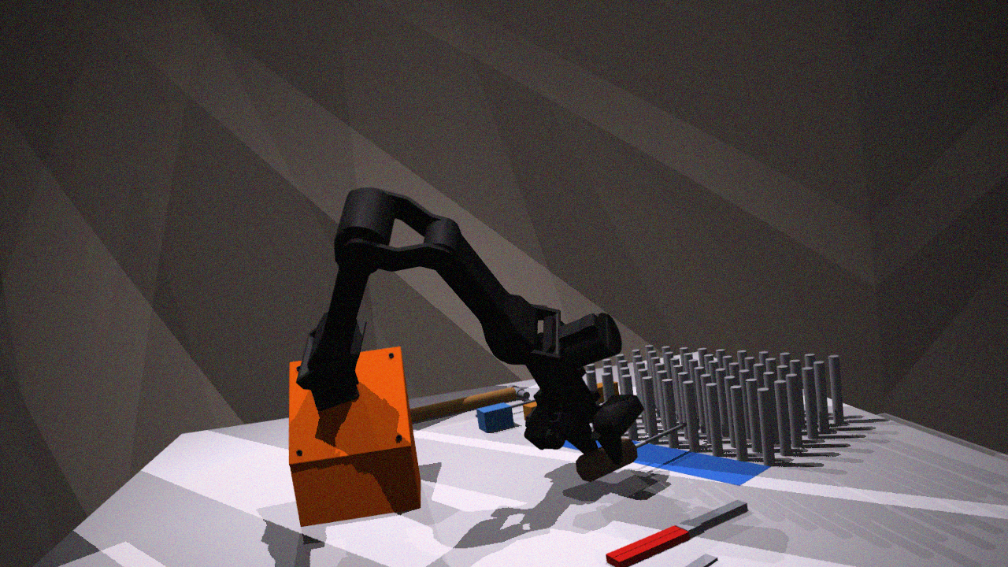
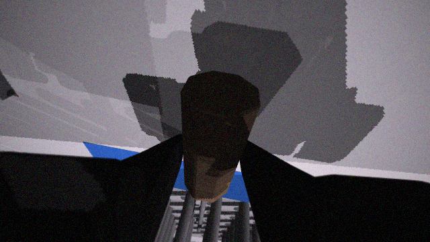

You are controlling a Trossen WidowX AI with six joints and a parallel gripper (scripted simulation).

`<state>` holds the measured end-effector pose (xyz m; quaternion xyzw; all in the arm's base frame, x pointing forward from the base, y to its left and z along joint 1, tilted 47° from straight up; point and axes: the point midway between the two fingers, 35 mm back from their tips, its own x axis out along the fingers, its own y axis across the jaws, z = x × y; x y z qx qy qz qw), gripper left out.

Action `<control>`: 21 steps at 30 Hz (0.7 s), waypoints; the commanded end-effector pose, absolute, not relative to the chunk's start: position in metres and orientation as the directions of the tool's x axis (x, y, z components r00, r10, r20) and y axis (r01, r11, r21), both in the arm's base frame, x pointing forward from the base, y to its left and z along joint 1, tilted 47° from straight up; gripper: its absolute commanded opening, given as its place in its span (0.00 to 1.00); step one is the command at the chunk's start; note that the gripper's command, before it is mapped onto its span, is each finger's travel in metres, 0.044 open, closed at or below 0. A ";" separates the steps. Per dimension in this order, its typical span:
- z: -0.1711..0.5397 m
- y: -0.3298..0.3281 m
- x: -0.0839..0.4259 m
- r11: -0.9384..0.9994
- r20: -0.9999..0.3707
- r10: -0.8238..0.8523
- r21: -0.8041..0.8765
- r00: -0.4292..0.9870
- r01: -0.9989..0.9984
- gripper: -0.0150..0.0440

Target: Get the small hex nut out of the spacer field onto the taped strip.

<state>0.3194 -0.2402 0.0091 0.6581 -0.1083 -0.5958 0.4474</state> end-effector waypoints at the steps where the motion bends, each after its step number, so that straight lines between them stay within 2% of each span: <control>1: 0.009 -0.240 0.325 -0.575 -0.685 -0.675 0.721 0.272 0.386 0.25; 21: 0.004 -0.237 0.338 -0.576 -0.685 -0.675 0.721 0.273 0.386 0.25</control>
